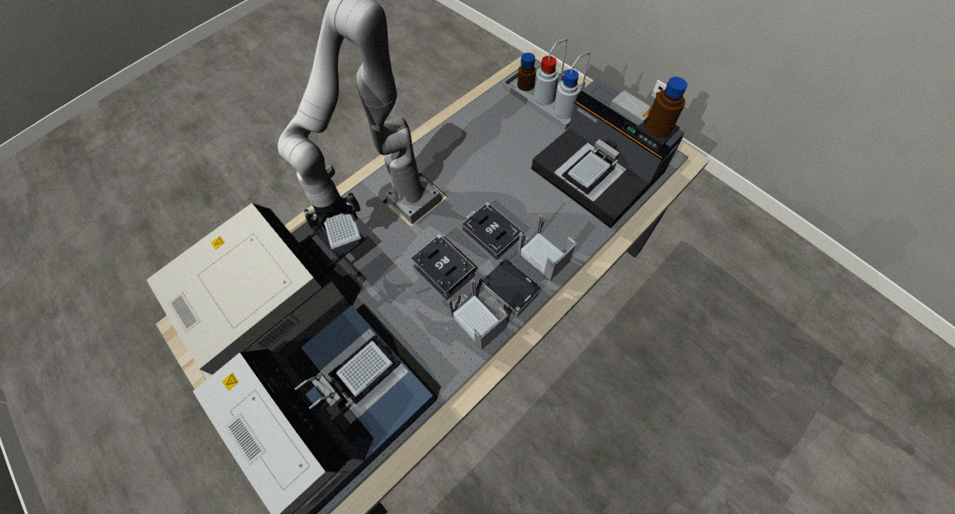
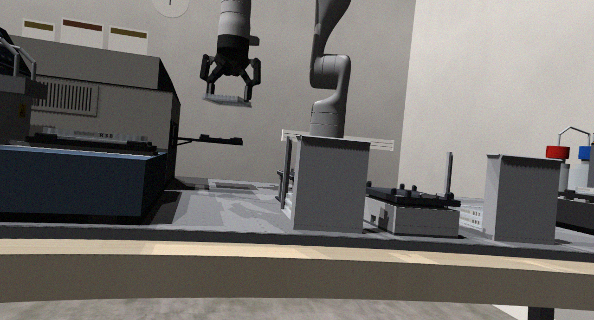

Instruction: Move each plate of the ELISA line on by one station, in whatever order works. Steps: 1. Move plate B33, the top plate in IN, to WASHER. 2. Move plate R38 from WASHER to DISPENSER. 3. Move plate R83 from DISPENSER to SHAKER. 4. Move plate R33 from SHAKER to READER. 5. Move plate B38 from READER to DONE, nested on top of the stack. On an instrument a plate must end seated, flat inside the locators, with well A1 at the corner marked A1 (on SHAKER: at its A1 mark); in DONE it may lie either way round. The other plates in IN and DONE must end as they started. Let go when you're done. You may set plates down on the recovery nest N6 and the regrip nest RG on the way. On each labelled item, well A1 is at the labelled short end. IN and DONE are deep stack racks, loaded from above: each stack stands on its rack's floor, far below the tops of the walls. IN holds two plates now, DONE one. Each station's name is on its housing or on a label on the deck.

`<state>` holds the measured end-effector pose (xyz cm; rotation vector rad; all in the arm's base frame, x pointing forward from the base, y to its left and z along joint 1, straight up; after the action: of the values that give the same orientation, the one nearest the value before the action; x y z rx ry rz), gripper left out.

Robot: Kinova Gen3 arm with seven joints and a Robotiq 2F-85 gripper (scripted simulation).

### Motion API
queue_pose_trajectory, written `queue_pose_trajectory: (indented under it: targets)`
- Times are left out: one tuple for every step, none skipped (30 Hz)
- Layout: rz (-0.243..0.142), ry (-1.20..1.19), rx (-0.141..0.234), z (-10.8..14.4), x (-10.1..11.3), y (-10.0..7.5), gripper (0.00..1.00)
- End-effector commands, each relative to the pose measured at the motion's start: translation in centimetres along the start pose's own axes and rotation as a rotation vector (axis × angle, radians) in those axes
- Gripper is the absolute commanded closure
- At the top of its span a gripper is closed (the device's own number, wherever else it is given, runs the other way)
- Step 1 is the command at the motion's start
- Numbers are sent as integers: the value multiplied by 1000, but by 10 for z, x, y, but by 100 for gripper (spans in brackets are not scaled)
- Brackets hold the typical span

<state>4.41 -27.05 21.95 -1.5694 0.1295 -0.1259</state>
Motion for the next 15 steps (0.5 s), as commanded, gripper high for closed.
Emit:
queue_pose_trajectory:
  targets:
    - [-3,-49,2,-4,-9,0,6]
    - [-3,-49,2,-4,-9,0,6]
    - [-3,-49,2,-4,-9,0,6]
    - [-3,-60,2,-5,-12,0,6]
    - [-3,-72,2,-6,-15,0,6]
    - [-3,-84,2,-7,-18,0,6]
    - [-3,-95,2,-8,-21,0,6]
    - [-3,-107,2,-9,-24,0,6]
    - [-3,-119,2,-11,-28,0,6]
    - [-3,-130,2,-12,-31,0,6]
    - [-3,-142,2,-13,-34,0,6]
    - [-3,-154,2,-14,-37,0,6]
    - [-3,-165,2,-15,-39,0,6]
    - [-3,-177,2,-15,-39,0,6]
    - [-3,-189,2,-15,-39,0,6]
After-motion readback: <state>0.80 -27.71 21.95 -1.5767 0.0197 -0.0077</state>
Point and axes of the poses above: the point where the finger pads meet when closed, its own y axis out along the fingers, its own z axis across the jaws, x = y × z, the point moved 4 cm from there along -y, back along the fingers, and after that the axes turned 14 degrees about -y, right-handed, at the moved point
